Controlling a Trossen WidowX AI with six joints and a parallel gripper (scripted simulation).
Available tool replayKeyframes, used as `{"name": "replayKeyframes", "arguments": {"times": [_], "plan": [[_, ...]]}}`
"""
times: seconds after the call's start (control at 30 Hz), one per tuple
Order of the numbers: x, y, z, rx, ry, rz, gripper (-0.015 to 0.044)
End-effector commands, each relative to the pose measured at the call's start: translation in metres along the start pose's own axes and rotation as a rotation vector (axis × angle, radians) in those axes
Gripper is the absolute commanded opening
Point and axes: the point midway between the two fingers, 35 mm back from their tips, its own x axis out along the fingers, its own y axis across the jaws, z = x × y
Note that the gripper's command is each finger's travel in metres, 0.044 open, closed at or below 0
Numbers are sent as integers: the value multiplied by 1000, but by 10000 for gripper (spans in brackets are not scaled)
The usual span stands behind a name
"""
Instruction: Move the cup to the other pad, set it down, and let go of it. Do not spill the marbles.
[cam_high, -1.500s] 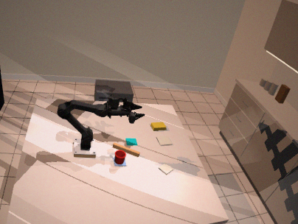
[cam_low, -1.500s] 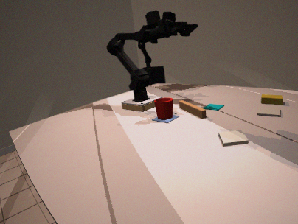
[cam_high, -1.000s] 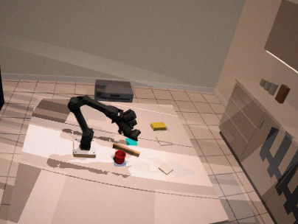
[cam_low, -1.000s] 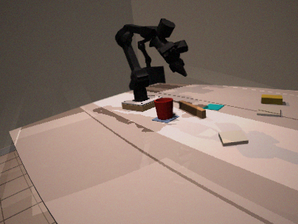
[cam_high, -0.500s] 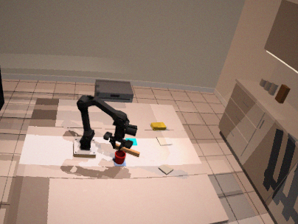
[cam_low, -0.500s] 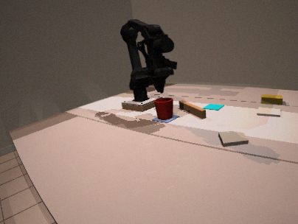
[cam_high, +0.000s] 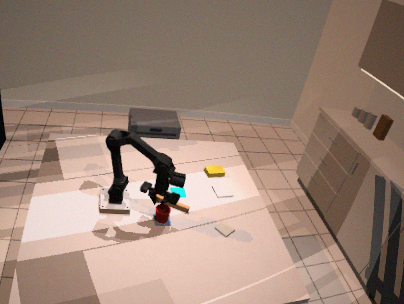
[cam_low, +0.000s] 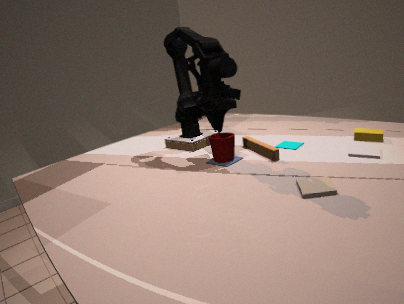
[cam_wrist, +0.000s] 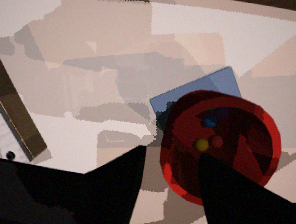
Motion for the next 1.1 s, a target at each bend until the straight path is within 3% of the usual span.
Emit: {"name": "replayKeyframes", "arguments": {"times": [0.0,0.9,1.0,1.07], "plan": [[6,0,-1,-4,6,-1,148],[46,2,-1,-4,6,-1,148],[44,3,0,-1,0,3,69],[44,3,0,-1,0,3,56]]}}
